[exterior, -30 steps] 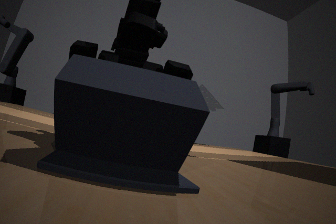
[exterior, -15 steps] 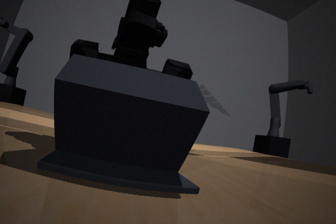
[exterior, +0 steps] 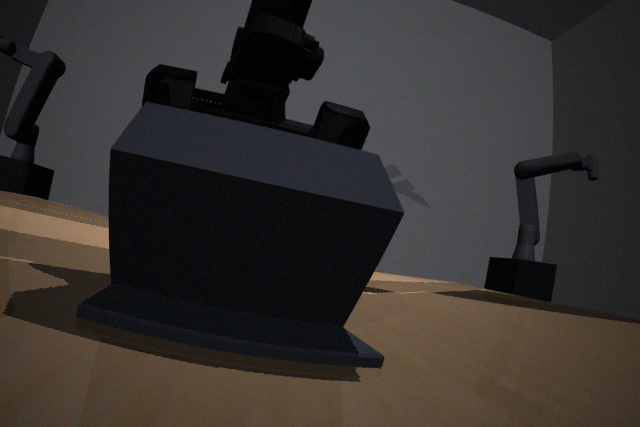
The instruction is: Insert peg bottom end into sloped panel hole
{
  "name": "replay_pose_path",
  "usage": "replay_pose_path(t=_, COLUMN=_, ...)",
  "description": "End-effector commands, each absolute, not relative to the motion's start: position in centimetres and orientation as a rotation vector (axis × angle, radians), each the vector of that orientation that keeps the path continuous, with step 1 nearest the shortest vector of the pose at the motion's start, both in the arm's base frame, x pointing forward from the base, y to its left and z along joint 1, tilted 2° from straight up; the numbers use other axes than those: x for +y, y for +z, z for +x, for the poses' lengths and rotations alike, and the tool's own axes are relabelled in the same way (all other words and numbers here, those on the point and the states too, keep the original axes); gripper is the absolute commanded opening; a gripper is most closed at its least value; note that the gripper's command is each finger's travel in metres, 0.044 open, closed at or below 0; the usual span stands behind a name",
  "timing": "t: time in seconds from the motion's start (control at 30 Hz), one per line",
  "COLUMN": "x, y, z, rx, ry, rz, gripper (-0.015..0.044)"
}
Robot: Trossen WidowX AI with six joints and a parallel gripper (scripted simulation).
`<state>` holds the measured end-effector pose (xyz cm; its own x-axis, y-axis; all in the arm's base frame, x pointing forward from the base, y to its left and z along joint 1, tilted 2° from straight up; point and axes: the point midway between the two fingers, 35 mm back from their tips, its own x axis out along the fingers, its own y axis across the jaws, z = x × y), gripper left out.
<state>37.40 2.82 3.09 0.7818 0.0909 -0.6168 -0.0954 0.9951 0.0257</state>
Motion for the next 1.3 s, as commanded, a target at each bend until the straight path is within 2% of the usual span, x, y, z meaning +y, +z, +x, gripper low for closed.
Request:
replay_pose_path(t=0.0, x=2.8, y=3.3, z=37.0, rx=0.668, ry=0.101, rz=-0.007, gripper=0.0440)
replay_pose_path(t=1.27, x=2.5, y=5.7, z=34.7, rx=0.663, ry=0.099, rz=-0.006, gripper=0.0440)
